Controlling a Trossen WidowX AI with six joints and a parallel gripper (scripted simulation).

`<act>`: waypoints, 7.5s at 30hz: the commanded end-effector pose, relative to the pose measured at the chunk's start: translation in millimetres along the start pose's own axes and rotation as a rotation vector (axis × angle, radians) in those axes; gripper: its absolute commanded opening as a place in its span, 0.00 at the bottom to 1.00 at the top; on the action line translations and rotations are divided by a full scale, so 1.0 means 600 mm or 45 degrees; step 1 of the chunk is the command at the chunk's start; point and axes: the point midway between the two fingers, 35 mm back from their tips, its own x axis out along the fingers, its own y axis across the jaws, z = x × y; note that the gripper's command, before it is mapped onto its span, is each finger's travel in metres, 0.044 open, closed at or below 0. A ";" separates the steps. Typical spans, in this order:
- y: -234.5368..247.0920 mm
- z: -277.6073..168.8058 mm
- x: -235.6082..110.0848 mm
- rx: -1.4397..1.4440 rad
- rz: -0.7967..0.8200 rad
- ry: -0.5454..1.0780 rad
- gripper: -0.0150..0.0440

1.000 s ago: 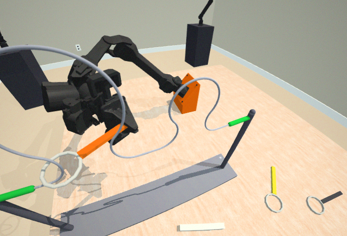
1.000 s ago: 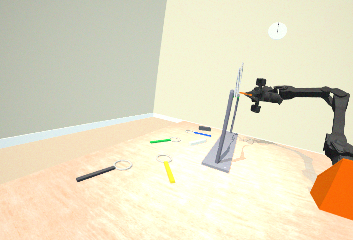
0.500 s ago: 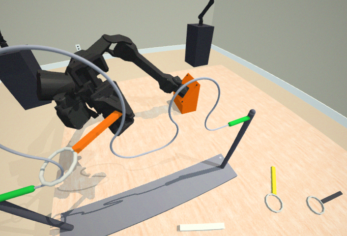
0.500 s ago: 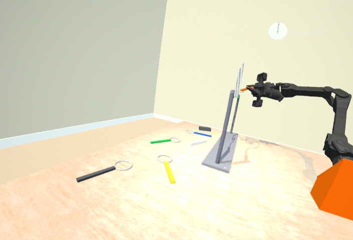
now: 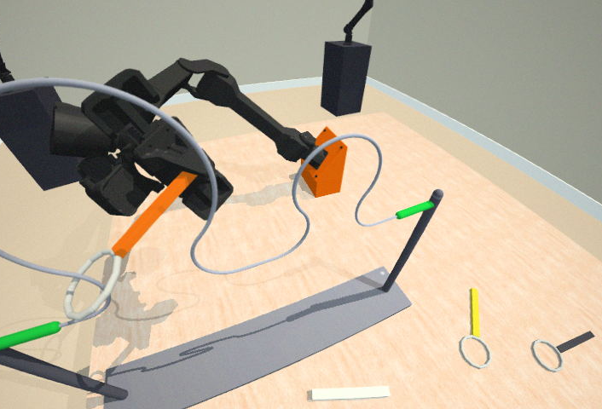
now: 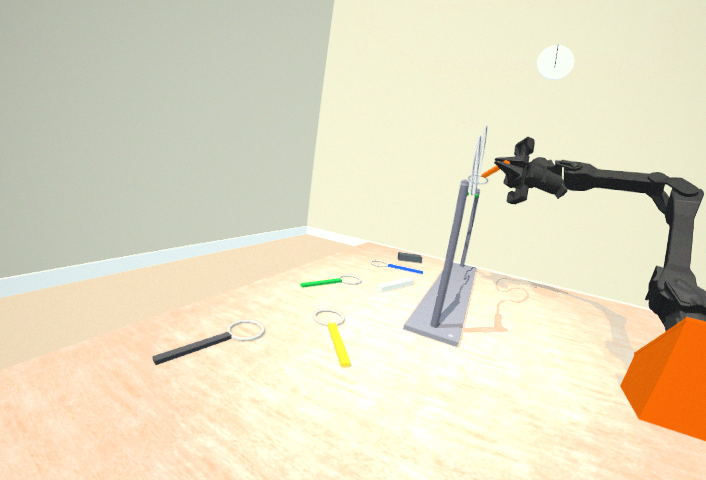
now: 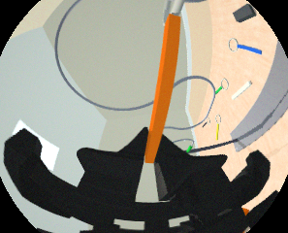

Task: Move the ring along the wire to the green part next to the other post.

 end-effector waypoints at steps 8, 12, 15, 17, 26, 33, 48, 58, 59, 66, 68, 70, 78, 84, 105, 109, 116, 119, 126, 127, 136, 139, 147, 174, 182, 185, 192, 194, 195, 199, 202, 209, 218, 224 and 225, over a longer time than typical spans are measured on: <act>0.055 0.003 0.015 0.190 0.103 -0.092 0.00; 0.071 0.006 0.014 0.246 0.130 -0.095 0.00; 0.080 0.009 0.012 0.275 0.143 -0.094 0.00; 0.085 0.010 0.012 0.287 0.148 -0.093 0.00; 0.098 0.015 0.009 0.282 0.143 -0.092 0.00; 0.099 0.015 0.009 0.250 0.124 -0.092 0.00; 0.091 0.014 0.010 0.062 0.023 -0.093 0.00; 0.082 0.014 0.010 -0.079 -0.054 -0.095 0.00; 0.081 0.014 0.010 -0.093 -0.061 -0.095 0.00; 0.075 0.015 0.010 -0.192 -0.116 -0.097 0.00; 0.073 0.015 0.010 -0.221 -0.132 -0.097 0.00; 0.071 0.016 0.010 -0.249 -0.147 -0.098 0.00; 0.064 0.017 0.009 -0.362 -0.211 -0.100 0.00; 0.059 0.019 0.008 -0.447 -0.258 -0.103 0.00; 0.042 0.027 0.005 -0.744 -0.426 -0.113 0.00; 0.039 0.029 0.004 -0.801 -0.458 -0.116 0.00; 0.034 0.033 0.002 -0.900 -0.515 -0.121 0.00; 0.032 0.034 0.001 -0.942 -0.539 -0.123 0.00; 0.028 0.038 -0.001 -1.042 -0.595 -0.129 0.00; 0.027 0.039 -0.001 -1.056 -0.603 -0.130 0.00; 0.023 0.045 -0.004 -1.184 -0.675 -0.139 0.00; 0.021 0.047 -0.005 -1.226 -0.699 -0.142 0.00; 0.018 0.052 -0.008 -1.340 -0.763 -0.151 0.00; 0.011 0.073 -0.018 -1.727 -0.973 -0.187 0.00; 0.011 0.079 -0.022 -1.843 -1.031 -0.196 0.00; 0.011 0.082 -0.023 -1.886 -1.052 -0.200 0.00; 0.011 0.087 -0.026 -1.987 -1.101 -0.207 0.00; 0.011 0.089 -0.027 -2.016 -1.114 -0.209 0.00; 0.012 0.090 -0.027 -2.031 -1.121 -0.210 0.00; 0.012 0.093 -0.029 -2.089 -1.148 -0.214 0.00; 0.013 0.095 -0.030 -2.132 -1.168 -0.216 0.00; 0.015 0.100 -0.033 -2.234 -1.214 -0.222 0.00; 0.018 0.107 -0.037 -2.365 -1.273 -0.229 0.00; 0.021 0.111 -0.039 -2.452 -1.311 -0.234 0.00; 0.021 0.112 -0.039 -2.467 -1.318 -0.234 0.00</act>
